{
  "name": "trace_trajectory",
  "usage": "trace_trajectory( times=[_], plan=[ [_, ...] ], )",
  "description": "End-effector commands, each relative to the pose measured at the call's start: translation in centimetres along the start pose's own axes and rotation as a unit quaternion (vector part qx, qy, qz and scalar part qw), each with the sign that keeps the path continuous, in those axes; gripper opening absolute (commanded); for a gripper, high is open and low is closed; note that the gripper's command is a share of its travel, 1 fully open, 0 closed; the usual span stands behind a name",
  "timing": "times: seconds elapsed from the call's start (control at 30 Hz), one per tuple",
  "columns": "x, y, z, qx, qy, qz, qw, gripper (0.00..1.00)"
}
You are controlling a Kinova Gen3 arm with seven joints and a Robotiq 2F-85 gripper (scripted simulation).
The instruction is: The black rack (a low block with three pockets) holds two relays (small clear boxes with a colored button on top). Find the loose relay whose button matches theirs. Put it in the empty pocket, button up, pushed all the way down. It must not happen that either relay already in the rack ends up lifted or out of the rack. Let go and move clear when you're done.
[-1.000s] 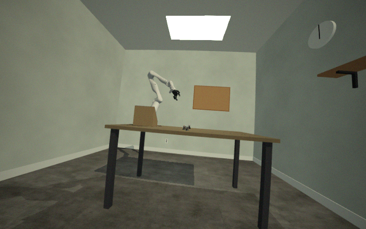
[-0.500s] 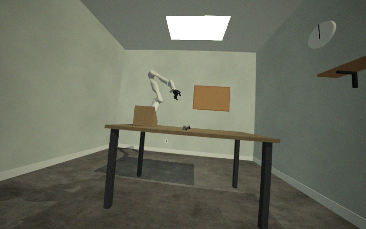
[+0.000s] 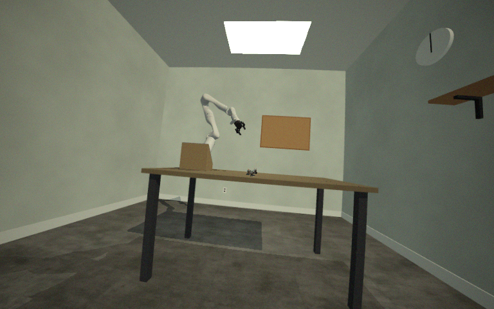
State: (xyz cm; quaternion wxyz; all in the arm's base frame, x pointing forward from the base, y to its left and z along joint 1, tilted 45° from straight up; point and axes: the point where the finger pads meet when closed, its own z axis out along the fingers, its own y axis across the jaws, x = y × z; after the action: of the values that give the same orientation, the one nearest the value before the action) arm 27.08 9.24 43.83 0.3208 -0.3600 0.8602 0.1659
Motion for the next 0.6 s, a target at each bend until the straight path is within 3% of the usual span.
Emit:
trace_trajectory(
  times=[0.0,0.07,0.1,0.57],
  plan=[
    [-0.5,-0.1,-0.1,-0.002,-0.008,-0.004,1.000,1.00],
    [-0.5,-0.1,-0.1,-0.002,-0.008,-0.004,1.000,1.00],
    [-0.8,-0.8,0.3,-0.013,-0.013,-0.011,1.000,1.00],
    [-1.3,-1.1,0.7,-0.025,-0.020,-0.024,0.999,1.00]
  ],
)
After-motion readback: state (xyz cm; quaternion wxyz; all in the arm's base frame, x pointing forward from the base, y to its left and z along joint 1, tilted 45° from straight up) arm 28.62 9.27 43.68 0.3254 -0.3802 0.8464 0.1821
